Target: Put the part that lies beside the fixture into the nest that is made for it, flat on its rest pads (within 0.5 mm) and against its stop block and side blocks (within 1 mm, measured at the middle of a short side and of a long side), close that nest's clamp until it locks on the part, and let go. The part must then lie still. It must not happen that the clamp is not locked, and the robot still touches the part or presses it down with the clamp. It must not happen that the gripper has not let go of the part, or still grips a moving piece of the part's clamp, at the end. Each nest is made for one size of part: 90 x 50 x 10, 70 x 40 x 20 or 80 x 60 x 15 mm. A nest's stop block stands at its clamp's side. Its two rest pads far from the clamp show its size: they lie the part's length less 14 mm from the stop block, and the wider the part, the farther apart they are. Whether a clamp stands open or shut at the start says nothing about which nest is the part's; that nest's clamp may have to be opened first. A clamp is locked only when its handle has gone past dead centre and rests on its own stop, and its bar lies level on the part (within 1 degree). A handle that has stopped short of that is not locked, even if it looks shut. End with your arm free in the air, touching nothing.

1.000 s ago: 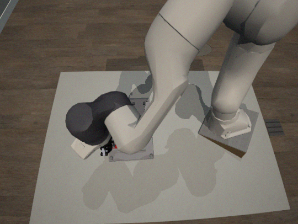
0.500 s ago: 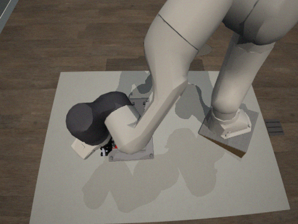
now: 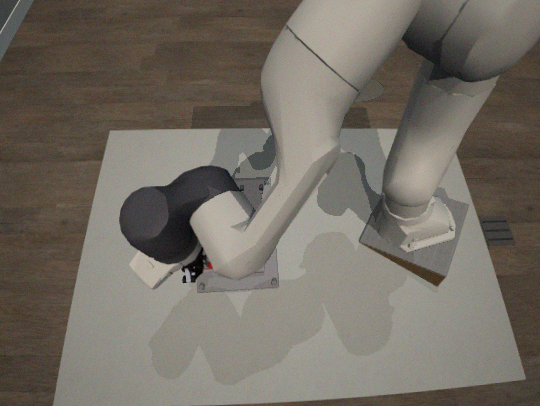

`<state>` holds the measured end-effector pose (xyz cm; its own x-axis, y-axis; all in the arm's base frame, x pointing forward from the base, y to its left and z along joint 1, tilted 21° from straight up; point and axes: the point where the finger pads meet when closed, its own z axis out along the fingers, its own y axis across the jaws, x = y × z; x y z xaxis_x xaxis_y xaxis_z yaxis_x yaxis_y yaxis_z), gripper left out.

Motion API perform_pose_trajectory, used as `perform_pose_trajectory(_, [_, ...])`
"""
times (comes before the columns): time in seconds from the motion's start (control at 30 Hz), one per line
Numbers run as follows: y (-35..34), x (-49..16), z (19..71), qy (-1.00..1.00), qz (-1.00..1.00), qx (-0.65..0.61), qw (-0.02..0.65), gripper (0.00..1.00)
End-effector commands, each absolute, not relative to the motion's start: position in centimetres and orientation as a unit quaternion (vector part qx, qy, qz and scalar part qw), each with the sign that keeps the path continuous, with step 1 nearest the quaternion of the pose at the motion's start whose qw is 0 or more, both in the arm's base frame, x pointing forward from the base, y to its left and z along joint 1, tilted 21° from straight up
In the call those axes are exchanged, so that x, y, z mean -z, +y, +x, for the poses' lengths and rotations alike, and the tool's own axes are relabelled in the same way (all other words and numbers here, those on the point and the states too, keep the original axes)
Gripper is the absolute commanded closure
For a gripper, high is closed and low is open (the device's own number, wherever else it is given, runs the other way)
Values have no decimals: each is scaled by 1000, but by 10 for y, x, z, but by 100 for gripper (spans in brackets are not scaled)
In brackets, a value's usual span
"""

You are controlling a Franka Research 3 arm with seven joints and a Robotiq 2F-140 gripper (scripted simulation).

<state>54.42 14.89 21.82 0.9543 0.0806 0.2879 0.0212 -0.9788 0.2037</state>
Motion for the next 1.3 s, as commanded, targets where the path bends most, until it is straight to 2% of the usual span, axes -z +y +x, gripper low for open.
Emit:
perform_pose_trajectory(0.0, [148,-217,545,25,983,-150,100,100])
perform_pose_trajectory(1.27, [148,-214,546,25,983,-150,100,100])
